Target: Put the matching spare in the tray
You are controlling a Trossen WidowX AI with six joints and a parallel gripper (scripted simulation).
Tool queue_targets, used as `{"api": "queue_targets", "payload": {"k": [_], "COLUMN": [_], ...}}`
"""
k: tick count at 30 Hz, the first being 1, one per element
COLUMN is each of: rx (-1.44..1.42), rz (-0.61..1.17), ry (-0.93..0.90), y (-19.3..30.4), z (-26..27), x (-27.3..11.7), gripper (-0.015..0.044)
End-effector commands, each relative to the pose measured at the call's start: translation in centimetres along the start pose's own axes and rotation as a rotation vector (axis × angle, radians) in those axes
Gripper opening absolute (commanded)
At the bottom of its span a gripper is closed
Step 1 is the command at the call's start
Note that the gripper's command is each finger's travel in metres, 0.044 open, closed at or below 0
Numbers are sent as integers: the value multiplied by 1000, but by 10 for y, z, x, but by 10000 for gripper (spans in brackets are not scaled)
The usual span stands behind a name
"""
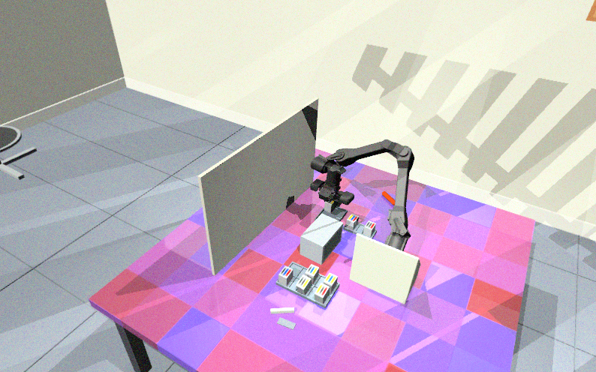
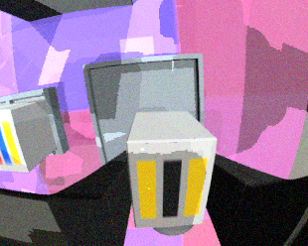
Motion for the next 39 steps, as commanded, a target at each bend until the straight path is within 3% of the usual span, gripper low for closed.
{"api": "queue_targets", "payload": {"k": [1, 30, 39], "rx": [-6, -7, -1], "rz": [1, 11, 12], "ry": [-4, -2, 1], "y": [0, 3, 3], "z": [2, 7, 5], "x": [5, 29, 25], "gripper": [0, 0, 236]}}
Point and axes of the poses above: the point midway between the two fingers, 35 mm back from their tips, its own x axis out along the fingers, its own z axis across the jaws, y = z × x, the point moved 5 cm from there along -x, back along the fingers, and after that the axes turned 7 degrees about x, right-handed, at the moved point
